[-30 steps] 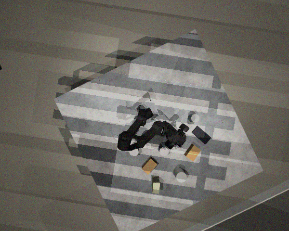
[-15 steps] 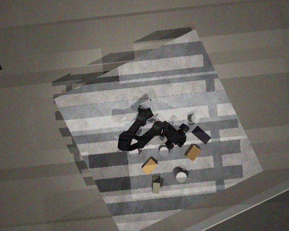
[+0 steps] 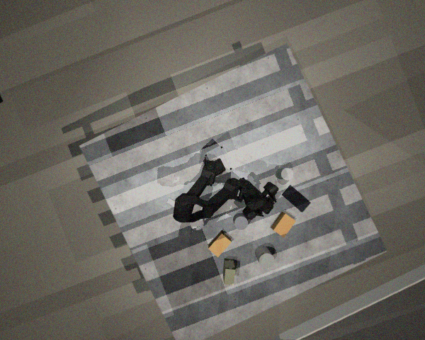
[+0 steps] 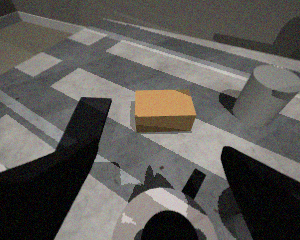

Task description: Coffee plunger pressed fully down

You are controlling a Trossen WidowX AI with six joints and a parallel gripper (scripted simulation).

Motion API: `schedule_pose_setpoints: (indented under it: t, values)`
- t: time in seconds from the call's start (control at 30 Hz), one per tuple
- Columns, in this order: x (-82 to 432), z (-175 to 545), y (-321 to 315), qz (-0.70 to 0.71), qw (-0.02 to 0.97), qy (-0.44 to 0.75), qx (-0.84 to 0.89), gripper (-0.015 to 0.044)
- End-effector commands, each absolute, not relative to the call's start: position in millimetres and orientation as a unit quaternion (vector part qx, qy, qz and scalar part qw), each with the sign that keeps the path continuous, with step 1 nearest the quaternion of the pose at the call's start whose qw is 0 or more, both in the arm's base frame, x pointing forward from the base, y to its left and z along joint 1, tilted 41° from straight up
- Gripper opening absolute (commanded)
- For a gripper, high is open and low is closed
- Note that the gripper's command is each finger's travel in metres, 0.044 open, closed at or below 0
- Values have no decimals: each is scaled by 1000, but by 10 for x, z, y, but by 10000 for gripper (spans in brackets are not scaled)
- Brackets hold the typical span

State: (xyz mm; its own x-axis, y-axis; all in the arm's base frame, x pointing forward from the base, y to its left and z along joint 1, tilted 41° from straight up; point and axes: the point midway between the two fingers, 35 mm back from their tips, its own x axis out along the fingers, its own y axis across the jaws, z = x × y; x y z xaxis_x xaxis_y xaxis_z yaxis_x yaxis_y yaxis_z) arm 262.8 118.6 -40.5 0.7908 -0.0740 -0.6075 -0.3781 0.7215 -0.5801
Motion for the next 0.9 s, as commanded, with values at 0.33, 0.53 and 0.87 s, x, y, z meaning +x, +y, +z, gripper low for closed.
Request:
schedule_pose_setpoints:
  t: [0.33,0.53,0.87]
  values:
    - [2391,128,1491,87,870,320,-366,440]
    - [2266,350,1525,86,869,318,-368,440]
    - [2265,343,1522,86,869,318,-368,440]
